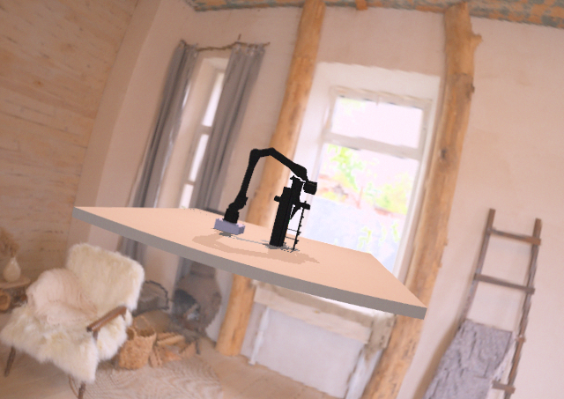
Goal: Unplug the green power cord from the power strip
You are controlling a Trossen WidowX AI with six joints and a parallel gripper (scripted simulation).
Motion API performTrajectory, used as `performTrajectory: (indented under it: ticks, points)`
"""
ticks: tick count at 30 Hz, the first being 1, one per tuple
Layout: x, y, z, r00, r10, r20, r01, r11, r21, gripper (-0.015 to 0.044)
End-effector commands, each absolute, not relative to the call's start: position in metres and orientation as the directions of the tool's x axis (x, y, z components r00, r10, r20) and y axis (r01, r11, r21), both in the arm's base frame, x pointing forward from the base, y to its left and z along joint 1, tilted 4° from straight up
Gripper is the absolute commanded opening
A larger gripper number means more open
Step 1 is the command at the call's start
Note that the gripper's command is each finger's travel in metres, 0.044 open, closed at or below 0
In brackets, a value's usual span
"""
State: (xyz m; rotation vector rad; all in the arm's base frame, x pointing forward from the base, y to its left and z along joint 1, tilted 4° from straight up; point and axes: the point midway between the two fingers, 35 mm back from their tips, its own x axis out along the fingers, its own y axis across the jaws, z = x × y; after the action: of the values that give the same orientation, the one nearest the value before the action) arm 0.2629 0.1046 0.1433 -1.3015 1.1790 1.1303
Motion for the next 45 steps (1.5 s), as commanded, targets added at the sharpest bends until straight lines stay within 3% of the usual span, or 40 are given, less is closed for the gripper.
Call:
performTrajectory:
  ticks: [1,12,18,45]
  points:
    - [0.261,0.131,0.149,0.094,0.003,-0.996,-0.994,-0.05,-0.095,0.0]
    - [0.258,0.148,0.152,0.093,0.005,-0.996,-0.994,-0.051,-0.093,0.0]
    - [0.259,0.13,0.145,0.075,-0.022,-0.997,-0.997,-0.021,-0.075,0.0157]
    - [0.26,0.115,0.154,0.093,0.003,-0.996,-0.994,-0.052,-0.093,0.016]
